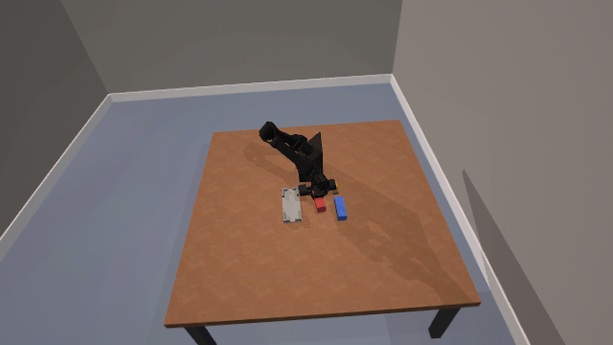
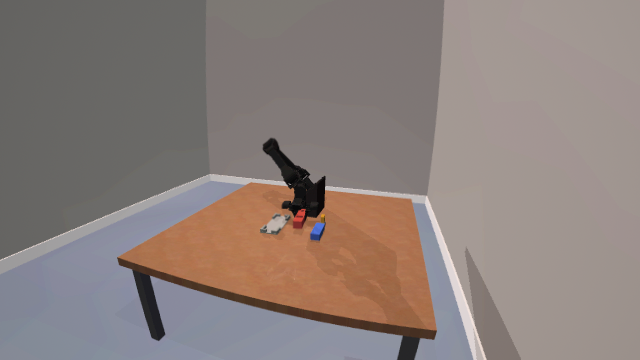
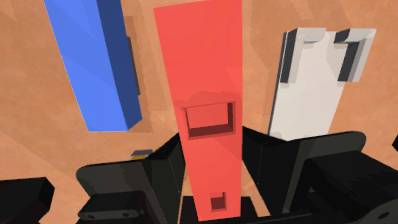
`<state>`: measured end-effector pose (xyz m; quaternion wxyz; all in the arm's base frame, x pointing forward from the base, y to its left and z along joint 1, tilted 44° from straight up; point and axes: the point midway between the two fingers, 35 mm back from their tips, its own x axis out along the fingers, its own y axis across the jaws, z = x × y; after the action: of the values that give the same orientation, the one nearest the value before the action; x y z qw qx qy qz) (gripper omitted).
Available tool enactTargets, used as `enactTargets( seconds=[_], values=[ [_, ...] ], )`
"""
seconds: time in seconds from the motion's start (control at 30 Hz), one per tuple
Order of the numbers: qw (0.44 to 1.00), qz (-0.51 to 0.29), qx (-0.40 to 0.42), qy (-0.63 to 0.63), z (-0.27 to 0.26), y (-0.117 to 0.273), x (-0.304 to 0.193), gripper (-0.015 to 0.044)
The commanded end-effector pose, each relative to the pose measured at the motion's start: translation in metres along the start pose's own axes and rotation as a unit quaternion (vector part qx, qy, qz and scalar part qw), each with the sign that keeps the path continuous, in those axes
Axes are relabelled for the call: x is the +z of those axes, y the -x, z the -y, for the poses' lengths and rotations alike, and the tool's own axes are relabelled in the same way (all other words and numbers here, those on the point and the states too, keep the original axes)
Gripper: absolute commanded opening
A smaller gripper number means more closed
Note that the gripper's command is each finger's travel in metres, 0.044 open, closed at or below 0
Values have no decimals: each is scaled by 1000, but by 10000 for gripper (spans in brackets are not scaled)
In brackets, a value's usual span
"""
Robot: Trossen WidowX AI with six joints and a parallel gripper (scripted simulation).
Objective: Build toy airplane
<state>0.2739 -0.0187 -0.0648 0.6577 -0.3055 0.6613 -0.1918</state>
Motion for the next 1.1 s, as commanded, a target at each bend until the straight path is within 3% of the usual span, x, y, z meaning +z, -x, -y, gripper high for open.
enactTargets(
  seconds=[0.0,0.8,1.07],
  values=[
    [1000,2,3,-2,-1,13,3,0],
    [1000,-15,-13,13,3,85,-5,0],
    [1000,-15,-10,6,15,81,-4,0]
  ],
)
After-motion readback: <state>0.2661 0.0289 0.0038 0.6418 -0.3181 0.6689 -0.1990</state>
